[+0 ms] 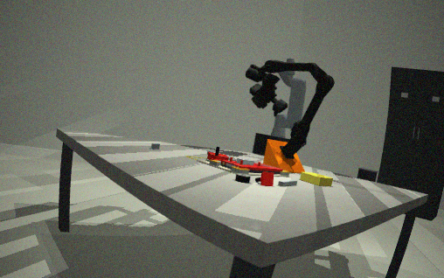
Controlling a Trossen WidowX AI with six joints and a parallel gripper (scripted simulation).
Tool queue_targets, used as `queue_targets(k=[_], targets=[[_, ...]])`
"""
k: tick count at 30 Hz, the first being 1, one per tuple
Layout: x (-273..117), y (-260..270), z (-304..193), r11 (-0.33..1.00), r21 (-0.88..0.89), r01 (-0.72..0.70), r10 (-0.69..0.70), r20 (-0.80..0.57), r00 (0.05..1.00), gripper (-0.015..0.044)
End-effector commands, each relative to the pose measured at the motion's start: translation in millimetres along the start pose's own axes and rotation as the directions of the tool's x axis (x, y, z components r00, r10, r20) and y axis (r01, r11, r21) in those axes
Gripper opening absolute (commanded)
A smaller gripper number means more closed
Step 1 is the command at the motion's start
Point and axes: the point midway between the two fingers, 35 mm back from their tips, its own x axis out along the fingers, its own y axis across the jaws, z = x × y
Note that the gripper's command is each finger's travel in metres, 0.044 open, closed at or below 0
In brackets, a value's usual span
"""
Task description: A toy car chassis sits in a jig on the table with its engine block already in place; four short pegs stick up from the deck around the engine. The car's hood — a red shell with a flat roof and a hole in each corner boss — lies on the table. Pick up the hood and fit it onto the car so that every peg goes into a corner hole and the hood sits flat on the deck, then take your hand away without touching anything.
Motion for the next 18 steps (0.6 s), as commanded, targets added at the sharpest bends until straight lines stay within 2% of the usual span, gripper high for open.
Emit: queue_targets(k=[1, 9, 18], targets=[[-6.3, -10.4, 35.4, 0.995, -0.103, 0.004, 0.007, 0.100, 0.995, 0.0440], [-25.2, -18.5, 120.7, 0.936, -0.348, 0.047, 0.075, 0.331, 0.941, 0.0440], [-49.0, -5.7, 217.5, 0.791, -0.589, 0.162, 0.239, 0.543, 0.805, 0.0440]])
